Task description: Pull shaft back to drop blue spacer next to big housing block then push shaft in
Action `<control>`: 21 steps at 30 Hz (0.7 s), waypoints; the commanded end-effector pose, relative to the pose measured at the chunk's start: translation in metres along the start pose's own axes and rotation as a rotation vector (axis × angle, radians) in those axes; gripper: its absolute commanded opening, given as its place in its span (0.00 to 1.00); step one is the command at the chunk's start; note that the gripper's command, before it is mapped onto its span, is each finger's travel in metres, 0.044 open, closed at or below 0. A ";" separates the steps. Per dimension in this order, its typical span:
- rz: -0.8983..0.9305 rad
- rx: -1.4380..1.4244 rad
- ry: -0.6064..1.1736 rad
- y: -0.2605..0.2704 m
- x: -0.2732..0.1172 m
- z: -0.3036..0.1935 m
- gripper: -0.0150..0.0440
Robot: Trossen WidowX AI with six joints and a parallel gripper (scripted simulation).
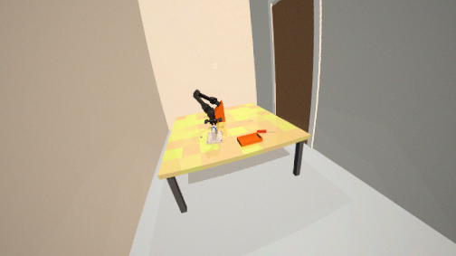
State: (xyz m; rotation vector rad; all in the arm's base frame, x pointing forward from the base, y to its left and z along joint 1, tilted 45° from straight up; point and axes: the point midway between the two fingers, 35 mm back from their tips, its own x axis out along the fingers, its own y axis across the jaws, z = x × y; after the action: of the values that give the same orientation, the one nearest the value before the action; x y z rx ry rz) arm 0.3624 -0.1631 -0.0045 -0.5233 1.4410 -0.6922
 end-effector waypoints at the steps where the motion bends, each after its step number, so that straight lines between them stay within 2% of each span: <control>1: -0.005 -0.004 0.003 -0.001 0.000 -0.004 0.25; 21: -0.005 -0.004 0.003 -0.001 0.000 -0.009 0.25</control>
State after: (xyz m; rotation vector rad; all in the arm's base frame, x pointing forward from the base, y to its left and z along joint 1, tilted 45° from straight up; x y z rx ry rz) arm 0.3541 -0.1625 -0.0051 -0.5247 1.4428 -0.6923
